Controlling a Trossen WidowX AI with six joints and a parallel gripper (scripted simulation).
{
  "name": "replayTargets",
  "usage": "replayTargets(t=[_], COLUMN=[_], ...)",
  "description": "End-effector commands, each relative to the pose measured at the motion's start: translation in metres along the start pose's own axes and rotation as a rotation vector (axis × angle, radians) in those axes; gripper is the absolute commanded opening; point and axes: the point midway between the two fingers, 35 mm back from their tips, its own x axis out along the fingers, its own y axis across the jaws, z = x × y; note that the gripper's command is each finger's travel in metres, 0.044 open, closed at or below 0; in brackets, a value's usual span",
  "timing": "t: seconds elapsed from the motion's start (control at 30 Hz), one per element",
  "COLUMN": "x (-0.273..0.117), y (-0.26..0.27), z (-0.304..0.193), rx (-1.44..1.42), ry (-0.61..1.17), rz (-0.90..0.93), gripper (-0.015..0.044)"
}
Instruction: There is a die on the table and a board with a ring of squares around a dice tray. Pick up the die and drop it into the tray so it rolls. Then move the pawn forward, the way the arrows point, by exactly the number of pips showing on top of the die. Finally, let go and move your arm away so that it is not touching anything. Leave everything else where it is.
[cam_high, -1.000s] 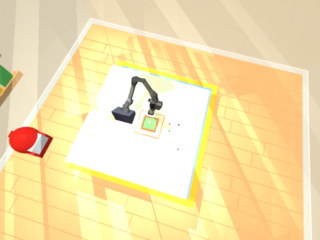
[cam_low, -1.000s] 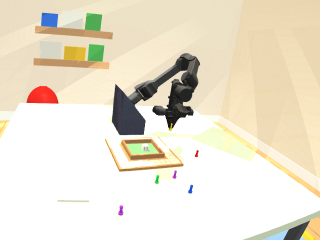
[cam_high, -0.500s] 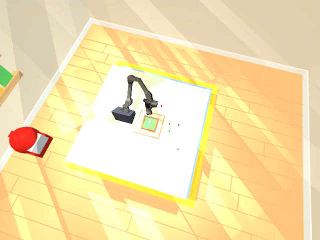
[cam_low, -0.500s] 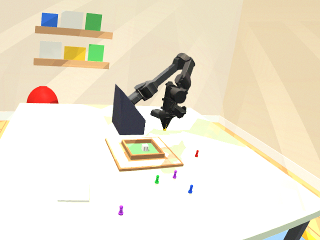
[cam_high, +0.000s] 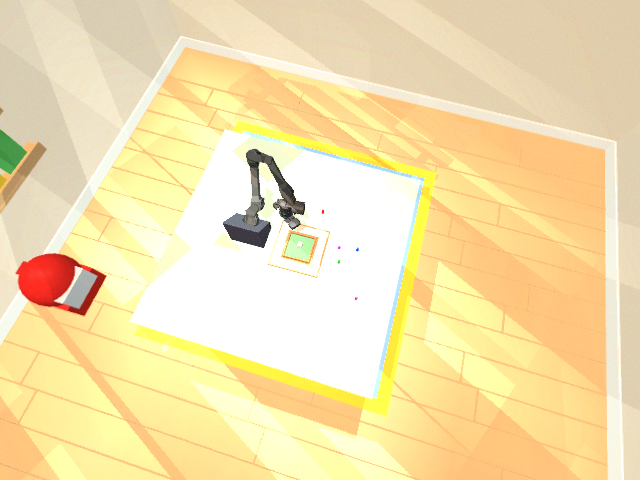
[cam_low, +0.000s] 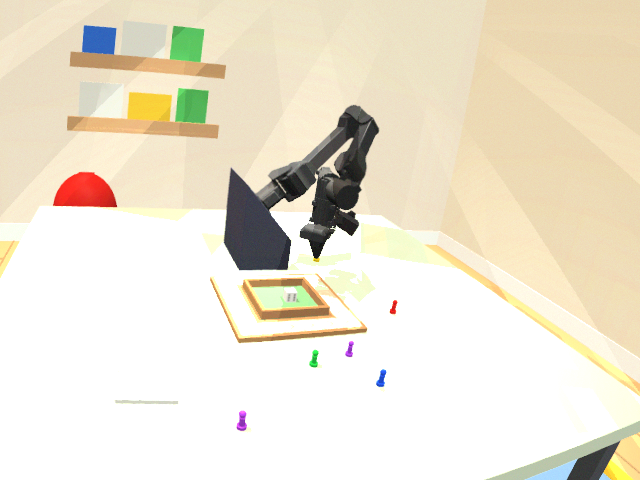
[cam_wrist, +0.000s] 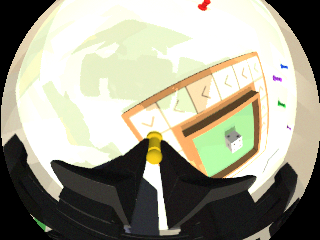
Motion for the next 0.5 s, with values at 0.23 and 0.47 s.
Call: replayTargets(t=[0.23,0.47], x=[0.01,0.03], y=[0.006,0.006], z=[-0.008,-0.008], rx=[-0.071,-0.071], ry=[-0.001,-0.001], rz=[0.004,0.004], gripper=[0.0,0.0])
